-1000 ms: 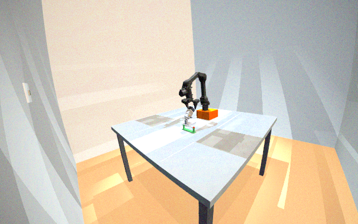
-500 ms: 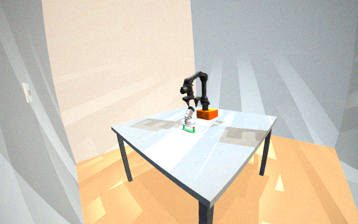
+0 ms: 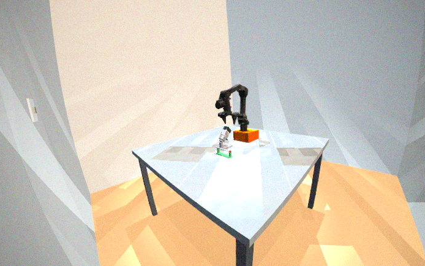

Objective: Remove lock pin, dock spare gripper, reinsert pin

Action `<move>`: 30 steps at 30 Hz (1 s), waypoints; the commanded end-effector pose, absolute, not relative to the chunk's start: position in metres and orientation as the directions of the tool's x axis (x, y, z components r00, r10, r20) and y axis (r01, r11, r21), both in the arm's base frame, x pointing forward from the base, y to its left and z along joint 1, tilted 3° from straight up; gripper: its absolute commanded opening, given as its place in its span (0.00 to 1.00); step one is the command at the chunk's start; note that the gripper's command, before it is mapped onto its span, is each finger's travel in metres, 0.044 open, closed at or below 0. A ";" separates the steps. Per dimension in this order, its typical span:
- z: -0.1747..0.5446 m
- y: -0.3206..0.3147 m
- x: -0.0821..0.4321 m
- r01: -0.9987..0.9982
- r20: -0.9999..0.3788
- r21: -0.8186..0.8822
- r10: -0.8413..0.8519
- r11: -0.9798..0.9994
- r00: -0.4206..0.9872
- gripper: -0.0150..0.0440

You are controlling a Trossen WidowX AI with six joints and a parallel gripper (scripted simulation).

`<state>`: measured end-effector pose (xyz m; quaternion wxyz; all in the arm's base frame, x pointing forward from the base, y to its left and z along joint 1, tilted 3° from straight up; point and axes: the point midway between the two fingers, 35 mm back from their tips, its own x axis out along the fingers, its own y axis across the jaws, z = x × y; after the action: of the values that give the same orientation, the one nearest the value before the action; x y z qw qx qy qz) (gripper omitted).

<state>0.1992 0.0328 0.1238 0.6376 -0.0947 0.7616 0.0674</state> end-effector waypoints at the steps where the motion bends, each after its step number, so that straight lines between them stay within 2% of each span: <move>1: 0.130 0.033 0.199 -0.230 -0.984 -0.018 -0.058 0.973 -0.168 1.00; 18: 0.160 0.033 0.197 -0.232 -0.980 -0.017 -0.062 0.973 -0.188 1.00; 27: 0.174 0.033 0.194 -0.233 -0.990 -0.020 -0.051 0.972 -0.128 1.00; 30: 0.167 0.033 0.195 -0.232 -0.986 -0.019 -0.056 0.972 -0.157 1.00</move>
<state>0.1948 0.0325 0.1683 0.6451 -0.0952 0.7550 0.0687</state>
